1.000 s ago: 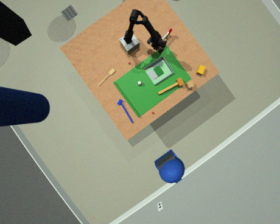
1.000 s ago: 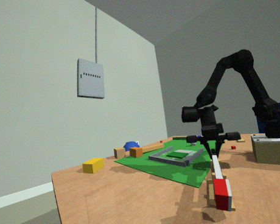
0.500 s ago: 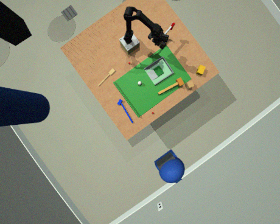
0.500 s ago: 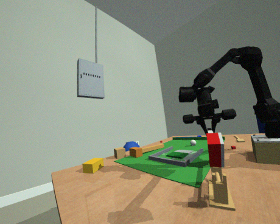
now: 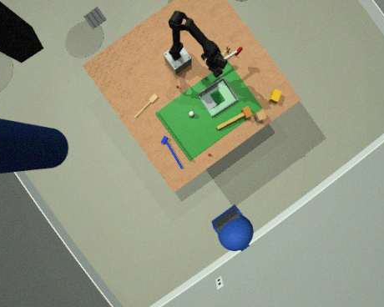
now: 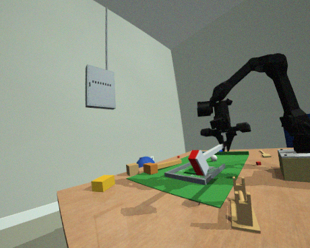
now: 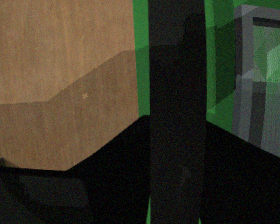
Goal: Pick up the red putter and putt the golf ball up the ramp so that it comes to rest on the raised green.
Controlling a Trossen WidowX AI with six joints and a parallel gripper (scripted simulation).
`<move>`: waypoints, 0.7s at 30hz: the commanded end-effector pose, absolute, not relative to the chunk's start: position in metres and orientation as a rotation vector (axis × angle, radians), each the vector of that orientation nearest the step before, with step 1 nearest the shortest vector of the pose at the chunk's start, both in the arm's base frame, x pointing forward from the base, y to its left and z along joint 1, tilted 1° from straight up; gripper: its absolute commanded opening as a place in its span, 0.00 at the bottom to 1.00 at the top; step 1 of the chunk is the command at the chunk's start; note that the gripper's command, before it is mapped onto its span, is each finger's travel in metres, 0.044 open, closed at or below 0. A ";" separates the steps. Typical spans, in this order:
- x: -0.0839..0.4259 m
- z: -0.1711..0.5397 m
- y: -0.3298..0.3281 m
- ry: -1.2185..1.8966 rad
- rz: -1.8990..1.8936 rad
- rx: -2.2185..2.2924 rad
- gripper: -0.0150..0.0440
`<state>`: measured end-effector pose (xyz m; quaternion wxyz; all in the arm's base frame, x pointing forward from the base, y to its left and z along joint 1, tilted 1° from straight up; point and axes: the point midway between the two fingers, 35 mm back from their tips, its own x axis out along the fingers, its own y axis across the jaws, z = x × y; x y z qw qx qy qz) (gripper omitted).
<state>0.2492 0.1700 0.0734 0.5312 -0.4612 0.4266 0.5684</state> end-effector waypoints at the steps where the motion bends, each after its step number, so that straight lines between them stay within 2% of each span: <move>1: 0.265 0.077 0.149 1.068 1.263 -1.039 0.25; 21: 0.300 0.084 0.041 1.278 0.883 -0.767 0.25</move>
